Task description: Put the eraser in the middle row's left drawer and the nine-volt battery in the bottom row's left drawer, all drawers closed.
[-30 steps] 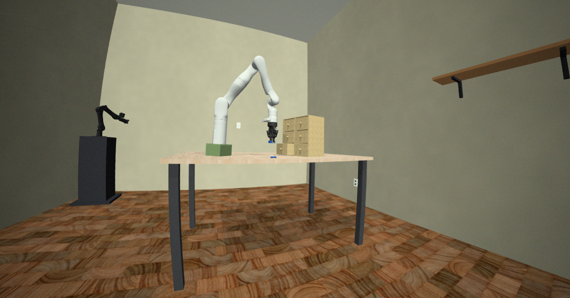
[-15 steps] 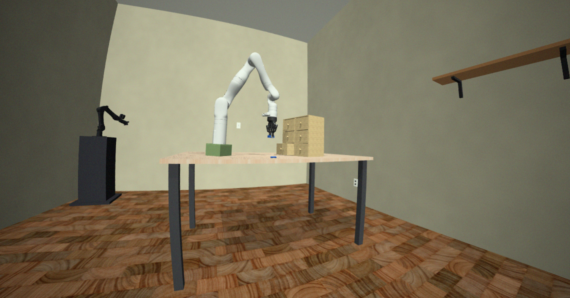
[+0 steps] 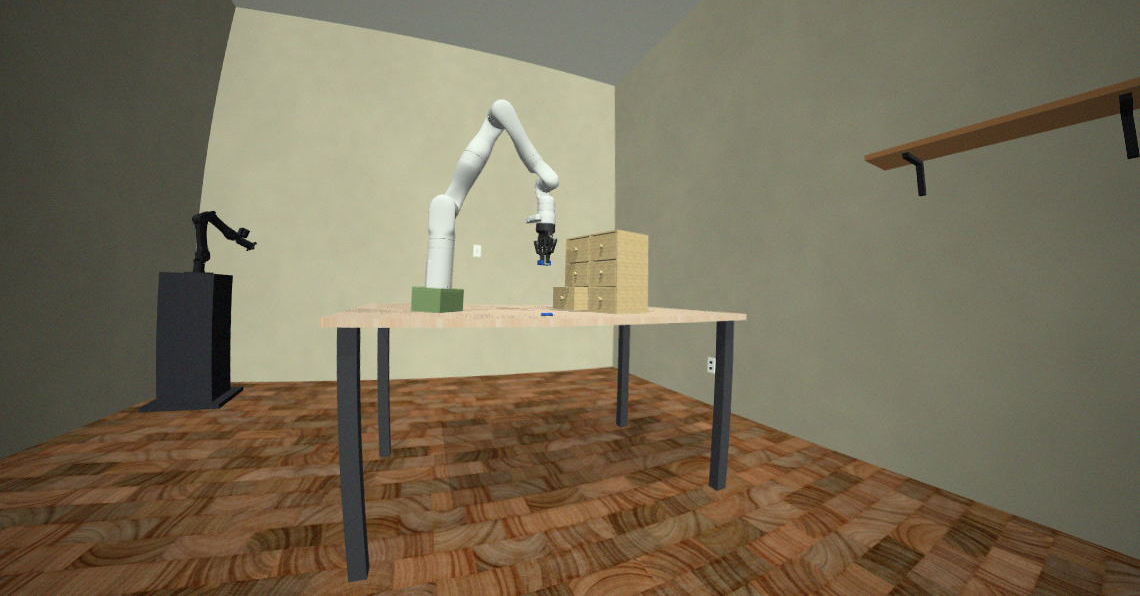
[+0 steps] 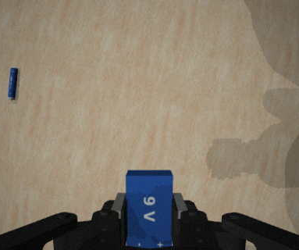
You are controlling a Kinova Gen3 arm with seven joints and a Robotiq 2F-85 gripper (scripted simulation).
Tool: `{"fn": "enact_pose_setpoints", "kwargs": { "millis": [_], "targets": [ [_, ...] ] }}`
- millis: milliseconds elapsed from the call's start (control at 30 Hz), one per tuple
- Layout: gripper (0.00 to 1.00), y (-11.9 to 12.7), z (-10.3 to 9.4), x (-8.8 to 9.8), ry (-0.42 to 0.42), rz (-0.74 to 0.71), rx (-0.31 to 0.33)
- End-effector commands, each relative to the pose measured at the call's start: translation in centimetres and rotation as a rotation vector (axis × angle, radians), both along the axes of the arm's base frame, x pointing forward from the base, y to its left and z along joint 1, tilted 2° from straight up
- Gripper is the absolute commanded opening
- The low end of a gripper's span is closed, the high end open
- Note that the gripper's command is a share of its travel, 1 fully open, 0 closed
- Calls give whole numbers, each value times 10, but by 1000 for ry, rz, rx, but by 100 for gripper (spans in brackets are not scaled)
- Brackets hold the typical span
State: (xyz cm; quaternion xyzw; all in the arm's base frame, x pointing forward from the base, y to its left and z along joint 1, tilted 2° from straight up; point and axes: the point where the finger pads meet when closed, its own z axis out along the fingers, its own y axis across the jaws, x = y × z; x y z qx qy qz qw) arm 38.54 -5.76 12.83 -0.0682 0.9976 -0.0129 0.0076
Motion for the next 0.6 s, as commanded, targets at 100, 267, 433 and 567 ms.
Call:
{"fn": "enact_pose_setpoints", "kwargs": {
  "millis": [100,267,433,567],
  "targets": [
    [23,-1,2,1,-6,-1,-2],
    [23,-1,2,1,-7,-1,-2],
    [23,-1,2,1,-11,-1,-1],
    [23,-1,2,1,-17,-1,0]
  ]
}}
